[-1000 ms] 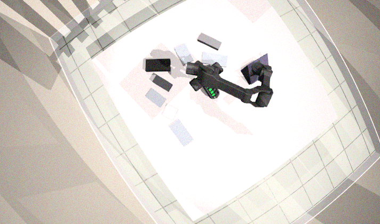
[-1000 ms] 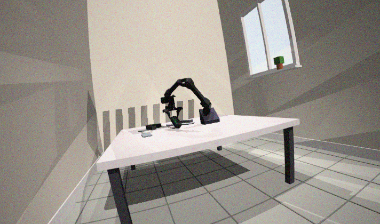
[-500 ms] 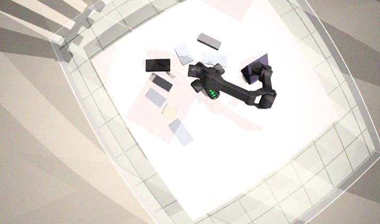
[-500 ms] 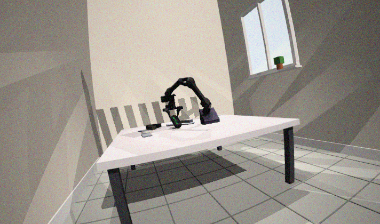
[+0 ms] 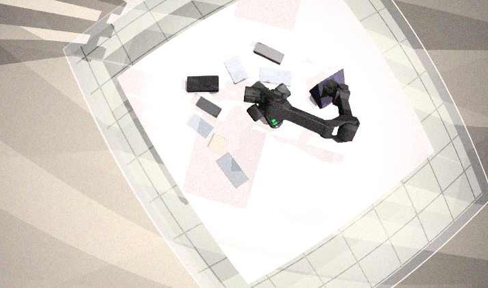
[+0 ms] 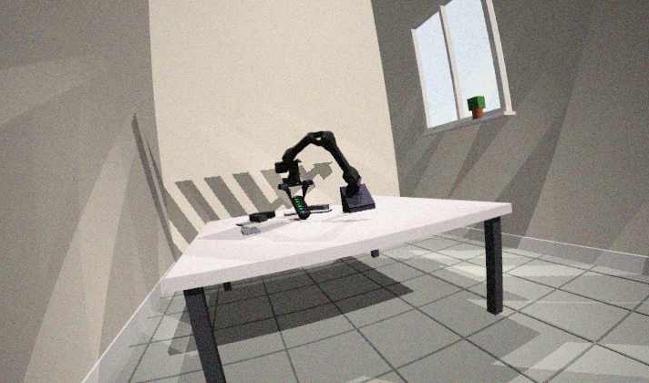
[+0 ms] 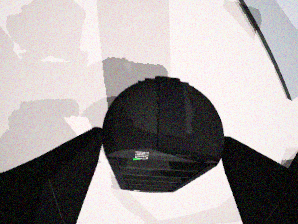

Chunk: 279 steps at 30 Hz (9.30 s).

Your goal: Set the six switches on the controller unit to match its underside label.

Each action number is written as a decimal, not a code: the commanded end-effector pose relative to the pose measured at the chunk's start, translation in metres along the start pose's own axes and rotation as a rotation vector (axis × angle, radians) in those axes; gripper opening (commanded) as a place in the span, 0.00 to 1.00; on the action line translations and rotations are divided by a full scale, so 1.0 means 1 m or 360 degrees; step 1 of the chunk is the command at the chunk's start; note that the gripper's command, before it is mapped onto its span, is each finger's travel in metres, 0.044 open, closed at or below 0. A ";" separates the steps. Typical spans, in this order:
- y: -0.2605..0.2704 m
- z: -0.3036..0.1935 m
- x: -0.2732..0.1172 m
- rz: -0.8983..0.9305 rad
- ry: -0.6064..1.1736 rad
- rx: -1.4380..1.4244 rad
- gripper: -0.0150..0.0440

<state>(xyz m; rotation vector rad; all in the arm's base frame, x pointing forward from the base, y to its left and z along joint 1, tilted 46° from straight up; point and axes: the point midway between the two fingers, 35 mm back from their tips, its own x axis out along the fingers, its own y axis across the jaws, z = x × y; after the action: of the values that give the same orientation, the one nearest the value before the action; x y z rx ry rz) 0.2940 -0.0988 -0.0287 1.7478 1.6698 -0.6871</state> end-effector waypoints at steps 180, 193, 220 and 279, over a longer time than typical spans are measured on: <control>0.001 -0.144 -0.035 0.0011 -0.0056 0.0008 0.83; 0.001 -0.153 -0.033 0.0011 -0.0006 0.0008 0.83; 0.001 -0.173 -0.028 0.0012 0.0082 0.0008 0.83; 0.001 -0.214 -0.006 0.0013 0.0085 0.0007 0.83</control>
<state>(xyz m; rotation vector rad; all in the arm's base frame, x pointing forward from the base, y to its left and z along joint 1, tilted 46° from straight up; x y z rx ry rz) 0.2872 0.0537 0.1233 1.7907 1.6951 -0.6287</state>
